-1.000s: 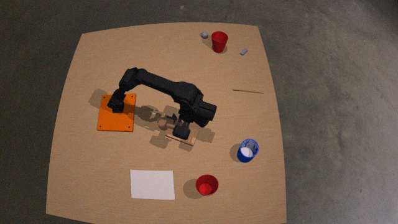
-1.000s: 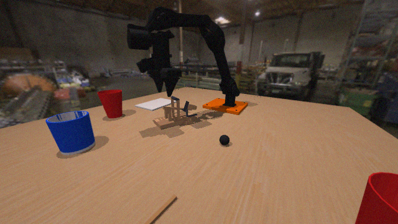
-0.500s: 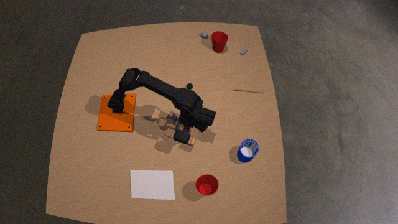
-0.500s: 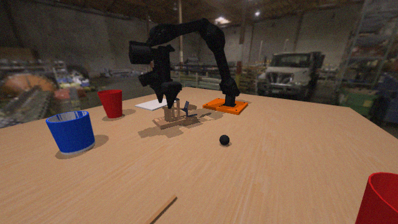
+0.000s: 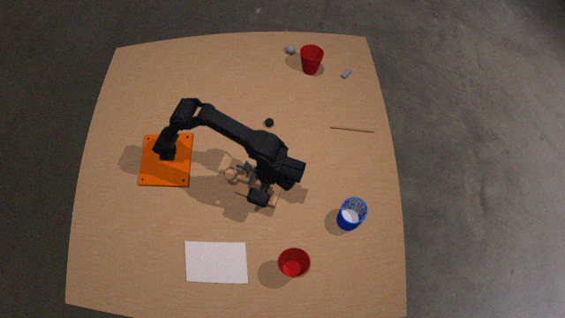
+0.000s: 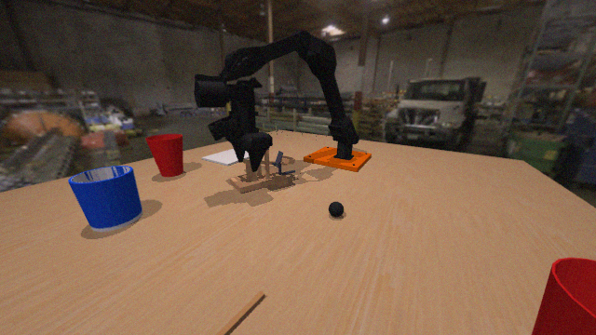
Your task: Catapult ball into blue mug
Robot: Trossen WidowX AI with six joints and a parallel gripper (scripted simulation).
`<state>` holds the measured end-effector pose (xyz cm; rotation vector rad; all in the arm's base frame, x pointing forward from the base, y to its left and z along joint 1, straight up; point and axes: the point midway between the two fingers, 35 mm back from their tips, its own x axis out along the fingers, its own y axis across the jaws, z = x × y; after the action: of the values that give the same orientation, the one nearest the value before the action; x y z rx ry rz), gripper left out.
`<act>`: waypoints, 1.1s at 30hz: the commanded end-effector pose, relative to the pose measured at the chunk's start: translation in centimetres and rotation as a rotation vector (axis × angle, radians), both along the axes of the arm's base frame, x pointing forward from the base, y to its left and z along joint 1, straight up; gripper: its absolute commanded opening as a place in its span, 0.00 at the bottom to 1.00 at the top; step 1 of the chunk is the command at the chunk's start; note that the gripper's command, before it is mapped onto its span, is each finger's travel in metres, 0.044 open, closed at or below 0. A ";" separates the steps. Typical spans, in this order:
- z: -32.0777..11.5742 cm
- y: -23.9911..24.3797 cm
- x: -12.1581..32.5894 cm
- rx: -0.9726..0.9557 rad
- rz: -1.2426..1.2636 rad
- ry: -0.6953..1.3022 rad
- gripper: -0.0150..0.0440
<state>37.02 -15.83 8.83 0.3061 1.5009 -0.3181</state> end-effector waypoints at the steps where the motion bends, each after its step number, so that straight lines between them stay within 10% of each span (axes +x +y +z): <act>1: -0.9 0.0 -0.1 0.001 -0.005 0.007 1.00; 15: -2.6 0.1 -0.2 0.001 -0.005 0.007 1.00; 26: -2.2 0.0 -0.1 0.001 0.000 0.003 0.51; 33: -2.0 0.0 0.0 0.001 0.000 0.003 0.40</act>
<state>36.94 -15.83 6.56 0.3057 1.5044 -0.3195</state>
